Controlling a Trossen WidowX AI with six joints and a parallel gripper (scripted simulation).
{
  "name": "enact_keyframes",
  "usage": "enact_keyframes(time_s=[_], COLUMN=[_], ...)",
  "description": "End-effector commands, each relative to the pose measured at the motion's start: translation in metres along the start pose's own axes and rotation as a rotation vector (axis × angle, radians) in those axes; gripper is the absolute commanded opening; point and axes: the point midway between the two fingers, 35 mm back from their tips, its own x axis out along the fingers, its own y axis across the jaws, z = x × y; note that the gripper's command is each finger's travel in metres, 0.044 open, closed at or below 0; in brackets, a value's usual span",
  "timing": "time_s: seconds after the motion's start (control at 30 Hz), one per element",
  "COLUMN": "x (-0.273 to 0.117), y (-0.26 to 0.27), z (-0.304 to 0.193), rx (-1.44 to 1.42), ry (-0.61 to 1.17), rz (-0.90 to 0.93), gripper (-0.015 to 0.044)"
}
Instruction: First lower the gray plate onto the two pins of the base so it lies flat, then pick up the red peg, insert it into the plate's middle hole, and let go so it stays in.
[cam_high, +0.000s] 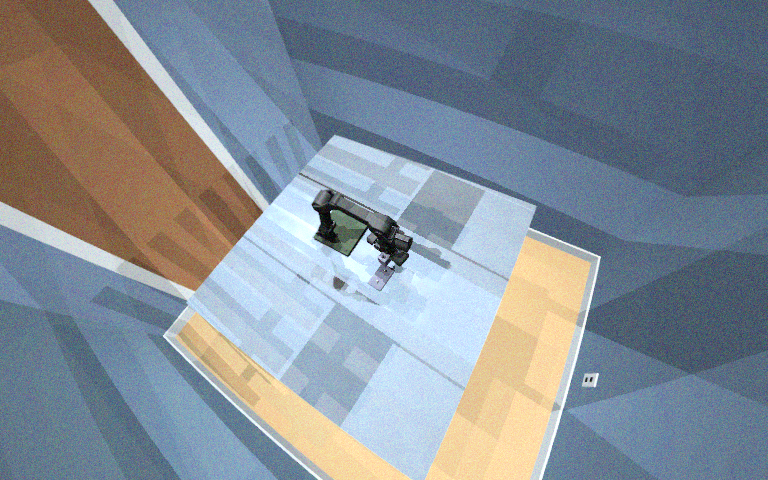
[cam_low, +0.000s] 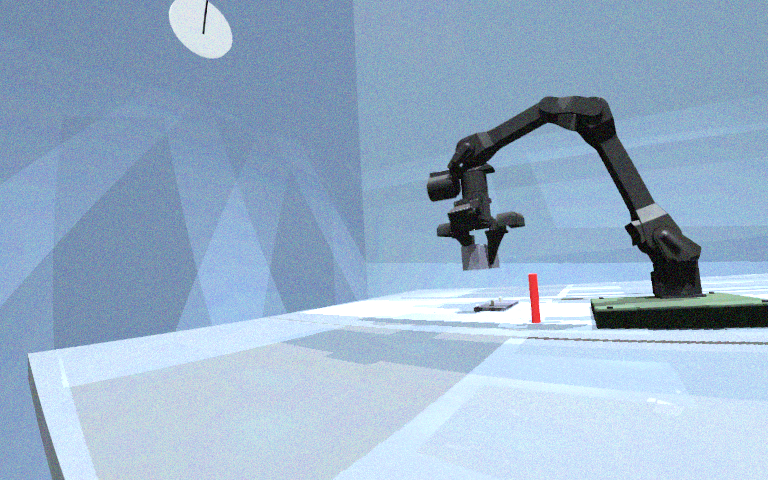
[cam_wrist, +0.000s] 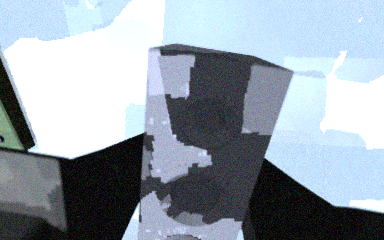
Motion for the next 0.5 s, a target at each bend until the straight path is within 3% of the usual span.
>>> enact_keyframes(time_s=[0.0,0.47], x=[0.006,0.027], y=[-0.002,-0.006], z=[-0.011,-0.052], rx=[-0.020,-0.082], ry=[-0.001,0.004], rz=[-0.001,-0.002], gripper=[0.0000,0.0000])
